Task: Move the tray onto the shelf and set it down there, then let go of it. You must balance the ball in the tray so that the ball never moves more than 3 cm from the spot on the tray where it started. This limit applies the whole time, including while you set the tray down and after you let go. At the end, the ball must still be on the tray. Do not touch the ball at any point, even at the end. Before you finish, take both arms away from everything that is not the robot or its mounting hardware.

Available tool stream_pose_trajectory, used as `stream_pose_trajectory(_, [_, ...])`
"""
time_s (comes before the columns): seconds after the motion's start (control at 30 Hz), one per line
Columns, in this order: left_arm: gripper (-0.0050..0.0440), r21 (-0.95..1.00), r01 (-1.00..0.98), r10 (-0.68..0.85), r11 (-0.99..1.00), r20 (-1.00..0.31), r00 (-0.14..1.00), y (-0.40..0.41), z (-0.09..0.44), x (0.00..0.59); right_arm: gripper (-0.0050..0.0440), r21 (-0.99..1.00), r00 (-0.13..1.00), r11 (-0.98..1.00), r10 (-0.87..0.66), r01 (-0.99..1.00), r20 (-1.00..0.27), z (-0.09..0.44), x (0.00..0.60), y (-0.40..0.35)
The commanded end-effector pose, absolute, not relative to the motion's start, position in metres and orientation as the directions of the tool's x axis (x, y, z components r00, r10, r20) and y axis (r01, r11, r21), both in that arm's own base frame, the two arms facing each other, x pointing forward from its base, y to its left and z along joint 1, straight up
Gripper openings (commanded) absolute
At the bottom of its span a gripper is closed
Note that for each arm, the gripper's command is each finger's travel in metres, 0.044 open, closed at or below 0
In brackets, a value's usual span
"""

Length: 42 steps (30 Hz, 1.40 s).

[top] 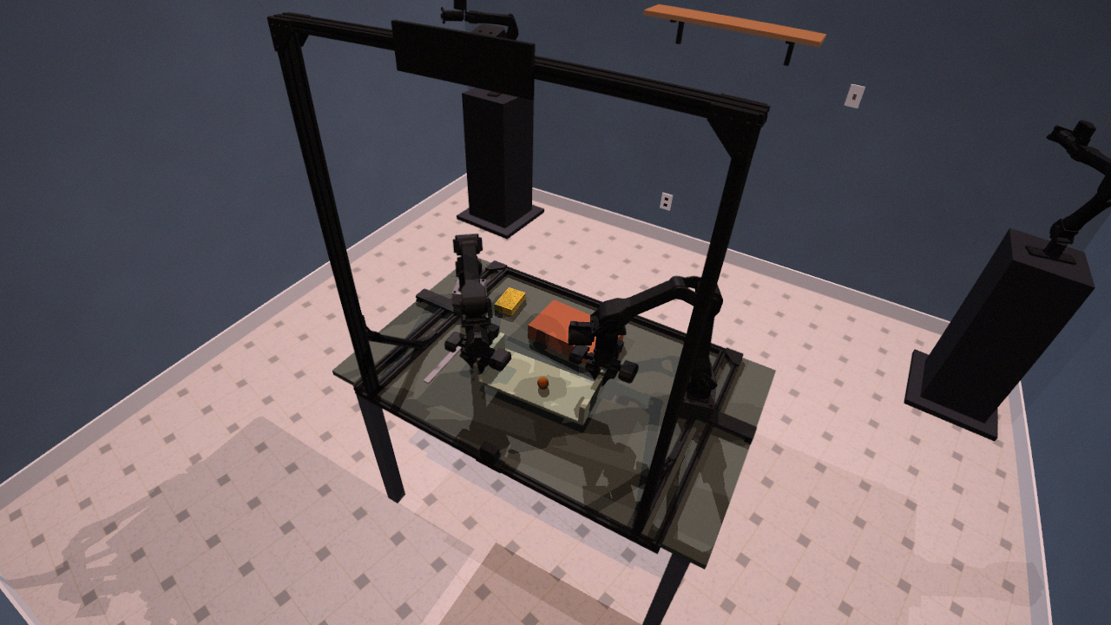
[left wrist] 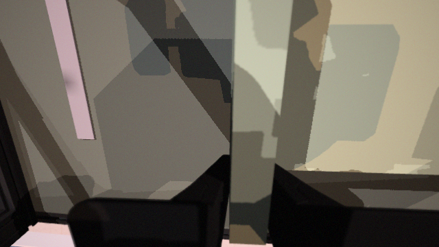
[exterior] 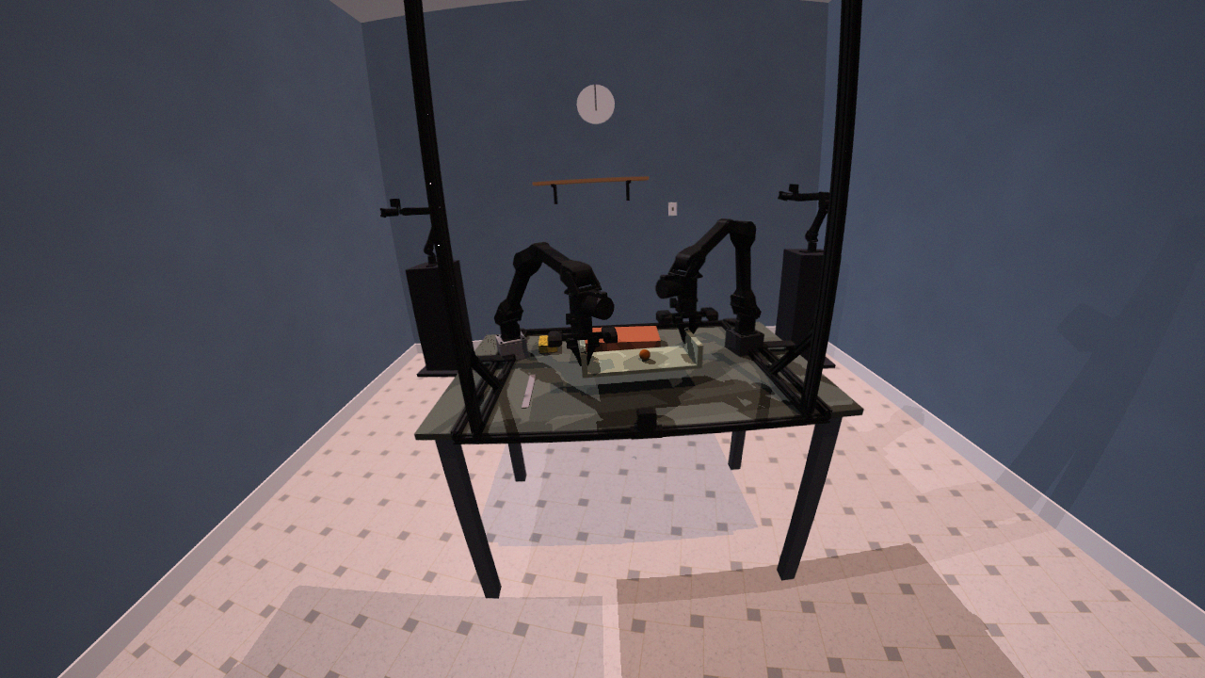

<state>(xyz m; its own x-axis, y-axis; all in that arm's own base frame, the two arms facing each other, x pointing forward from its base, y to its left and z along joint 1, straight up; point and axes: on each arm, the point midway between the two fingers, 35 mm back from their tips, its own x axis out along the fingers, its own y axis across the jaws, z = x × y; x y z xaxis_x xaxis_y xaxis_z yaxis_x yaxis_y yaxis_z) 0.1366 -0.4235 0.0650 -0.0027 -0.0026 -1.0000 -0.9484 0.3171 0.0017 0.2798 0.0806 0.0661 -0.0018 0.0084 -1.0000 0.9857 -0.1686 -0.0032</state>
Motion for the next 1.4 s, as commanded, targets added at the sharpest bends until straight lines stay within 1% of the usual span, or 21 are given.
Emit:
stream_pose_trajectory(0.0, [0.002, 0.003, -0.948, 0.0, 0.319, -1.0, -0.003, -0.421, 0.071, 0.137, 0.002, 0.003, 0.003, -0.17, 0.0, 0.985, -1.0, 0.071, 0.28, 0.079])
stream_pose_trajectory(0.43, [0.002, 0.003, -0.948, -0.033, 0.319, -0.999, -0.015, -0.417, 0.073, 0.138, 0.002, 0.003, 0.009, -0.17, 0.035, 0.985, -0.999, 0.069, 0.279, 0.074])
stream_pose_trajectory(0.6, [0.002, 0.005, -0.948, 0.011, 0.319, -1.0, -0.001, -0.415, 0.07, 0.139, 0.002, 0.005, 0.003, -0.17, -0.011, 0.985, -1.0, 0.071, 0.279, 0.073])
stream_pose_trajectory(1.0, [0.002, 0.003, -0.948, -0.033, 0.319, -0.999, -0.014, -0.411, 0.073, 0.14, 0.002, 0.003, 0.009, -0.17, 0.035, 0.985, -0.999, 0.069, 0.278, 0.069])
stream_pose_trajectory(1.17, [0.002, 0.004, -0.948, 0.011, 0.319, -1.0, 0.0, -0.41, 0.07, 0.14, 0.002, 0.004, 0.002, -0.17, -0.011, 0.985, -1.0, 0.072, 0.278, 0.067])
stream_pose_trajectory(1.37, [0.002, 0.004, -0.948, -0.013, 0.319, -1.0, -0.008, -0.408, 0.072, 0.141, 0.002, 0.004, 0.006, -0.17, 0.014, 0.985, -1.0, 0.07, 0.278, 0.065])
